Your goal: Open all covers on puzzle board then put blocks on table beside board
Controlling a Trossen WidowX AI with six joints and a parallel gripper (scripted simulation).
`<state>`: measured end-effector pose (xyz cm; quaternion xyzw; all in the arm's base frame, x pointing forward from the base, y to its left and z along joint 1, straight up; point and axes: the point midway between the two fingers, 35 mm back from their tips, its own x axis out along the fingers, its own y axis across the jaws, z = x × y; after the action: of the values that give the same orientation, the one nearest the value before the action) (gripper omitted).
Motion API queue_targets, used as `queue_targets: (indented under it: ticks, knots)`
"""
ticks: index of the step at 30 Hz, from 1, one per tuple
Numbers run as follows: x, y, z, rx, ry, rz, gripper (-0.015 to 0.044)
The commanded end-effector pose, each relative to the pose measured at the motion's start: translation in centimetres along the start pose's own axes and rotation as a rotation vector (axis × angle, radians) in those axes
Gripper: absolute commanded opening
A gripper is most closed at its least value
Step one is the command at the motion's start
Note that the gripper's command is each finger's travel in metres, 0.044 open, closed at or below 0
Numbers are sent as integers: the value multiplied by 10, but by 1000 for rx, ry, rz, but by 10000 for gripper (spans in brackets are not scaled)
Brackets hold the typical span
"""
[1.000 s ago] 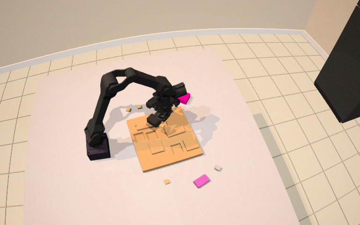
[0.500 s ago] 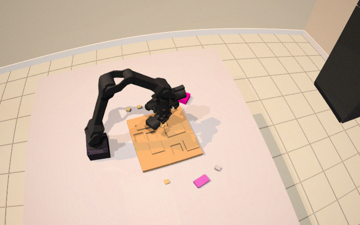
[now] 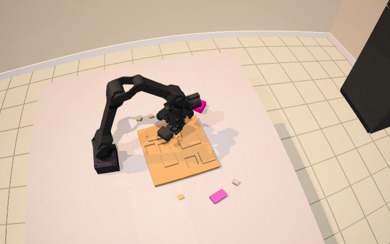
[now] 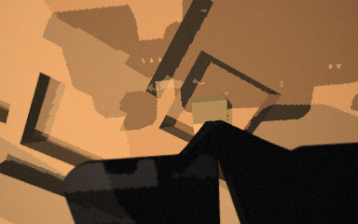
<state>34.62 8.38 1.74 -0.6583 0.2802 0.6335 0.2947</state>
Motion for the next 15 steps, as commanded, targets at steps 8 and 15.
queue_targets:
  ticks: [8,15]
  knots:
    - [0,1,1,-5,-6,0,0]
    - [-9,-1,0,-1,-1,0,79]
